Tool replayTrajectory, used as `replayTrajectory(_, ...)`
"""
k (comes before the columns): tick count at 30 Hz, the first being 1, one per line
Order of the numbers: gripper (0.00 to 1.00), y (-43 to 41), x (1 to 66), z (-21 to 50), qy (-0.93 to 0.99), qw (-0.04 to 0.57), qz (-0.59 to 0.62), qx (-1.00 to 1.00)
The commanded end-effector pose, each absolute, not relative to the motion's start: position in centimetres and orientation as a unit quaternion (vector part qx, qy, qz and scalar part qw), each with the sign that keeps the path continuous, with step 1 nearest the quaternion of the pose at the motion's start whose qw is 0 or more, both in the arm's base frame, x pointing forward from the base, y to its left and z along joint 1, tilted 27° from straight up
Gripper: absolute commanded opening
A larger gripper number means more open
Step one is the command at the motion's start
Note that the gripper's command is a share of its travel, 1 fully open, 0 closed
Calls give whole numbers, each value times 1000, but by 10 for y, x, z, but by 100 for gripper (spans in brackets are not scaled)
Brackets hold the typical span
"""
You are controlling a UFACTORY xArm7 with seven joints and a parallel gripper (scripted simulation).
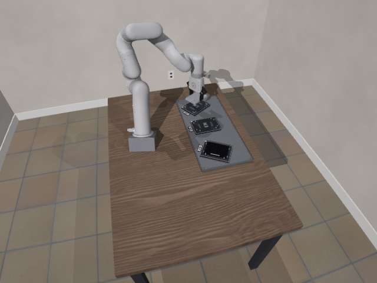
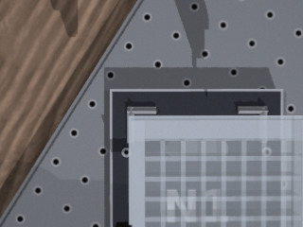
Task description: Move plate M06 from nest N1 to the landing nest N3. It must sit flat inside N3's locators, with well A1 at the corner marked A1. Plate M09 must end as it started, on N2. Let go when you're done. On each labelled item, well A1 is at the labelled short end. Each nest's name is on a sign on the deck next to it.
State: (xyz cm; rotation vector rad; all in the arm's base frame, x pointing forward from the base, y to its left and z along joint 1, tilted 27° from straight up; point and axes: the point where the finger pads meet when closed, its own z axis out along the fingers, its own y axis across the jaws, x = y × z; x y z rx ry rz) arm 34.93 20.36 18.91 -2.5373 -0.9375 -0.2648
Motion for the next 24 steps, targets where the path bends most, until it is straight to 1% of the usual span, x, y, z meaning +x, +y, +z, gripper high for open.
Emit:
replayTrajectory(1, 0, 201, 350, 196, -337, 210, -97, -913)
replayTrajectory(24, 0, 186, 349, 225, -337, 210, -97, -913)
